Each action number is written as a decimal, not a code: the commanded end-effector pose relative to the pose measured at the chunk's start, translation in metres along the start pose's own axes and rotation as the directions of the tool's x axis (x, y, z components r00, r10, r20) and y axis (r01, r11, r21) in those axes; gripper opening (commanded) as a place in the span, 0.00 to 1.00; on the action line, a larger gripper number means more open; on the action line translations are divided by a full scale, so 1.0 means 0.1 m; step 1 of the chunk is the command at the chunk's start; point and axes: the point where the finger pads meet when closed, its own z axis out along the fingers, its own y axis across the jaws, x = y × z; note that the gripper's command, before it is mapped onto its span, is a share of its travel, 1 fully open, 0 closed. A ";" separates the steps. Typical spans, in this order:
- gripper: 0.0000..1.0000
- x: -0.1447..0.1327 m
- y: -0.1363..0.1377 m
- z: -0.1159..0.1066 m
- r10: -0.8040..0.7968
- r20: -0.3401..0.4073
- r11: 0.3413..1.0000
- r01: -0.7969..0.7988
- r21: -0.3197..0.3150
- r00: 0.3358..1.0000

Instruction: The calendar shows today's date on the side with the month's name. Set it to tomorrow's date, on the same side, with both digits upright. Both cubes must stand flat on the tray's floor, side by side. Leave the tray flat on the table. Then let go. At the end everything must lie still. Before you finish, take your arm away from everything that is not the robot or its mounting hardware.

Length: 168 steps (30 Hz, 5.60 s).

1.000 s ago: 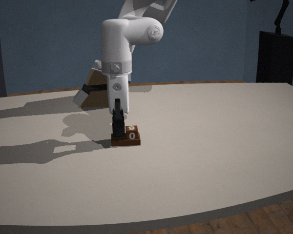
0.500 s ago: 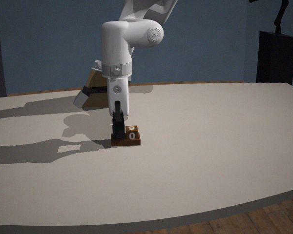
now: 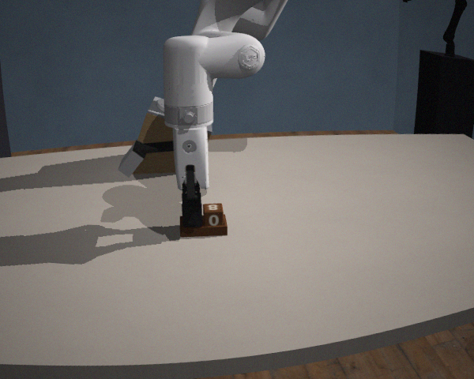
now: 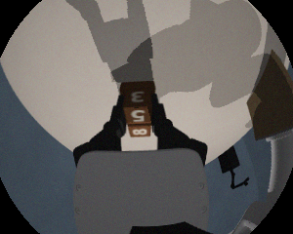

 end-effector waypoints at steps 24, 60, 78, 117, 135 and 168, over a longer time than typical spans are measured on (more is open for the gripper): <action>0.29 0.00 -0.01 -0.01 0.000 0.000 1.000 0.000 0.003 1.000; 0.29 0.00 -0.01 -0.01 0.000 0.000 1.000 0.000 0.003 1.000; 0.33 0.00 -0.01 -0.01 0.000 0.000 1.000 0.000 0.003 1.000; 0.49 0.00 -0.01 -0.42 0.000 0.000 1.000 0.000 0.003 1.000; 1.00 0.00 -0.01 -0.91 0.000 0.000 1.000 0.000 0.003 1.000; 1.00 0.00 -0.01 -1.12 0.000 0.000 1.000 0.000 0.003 1.000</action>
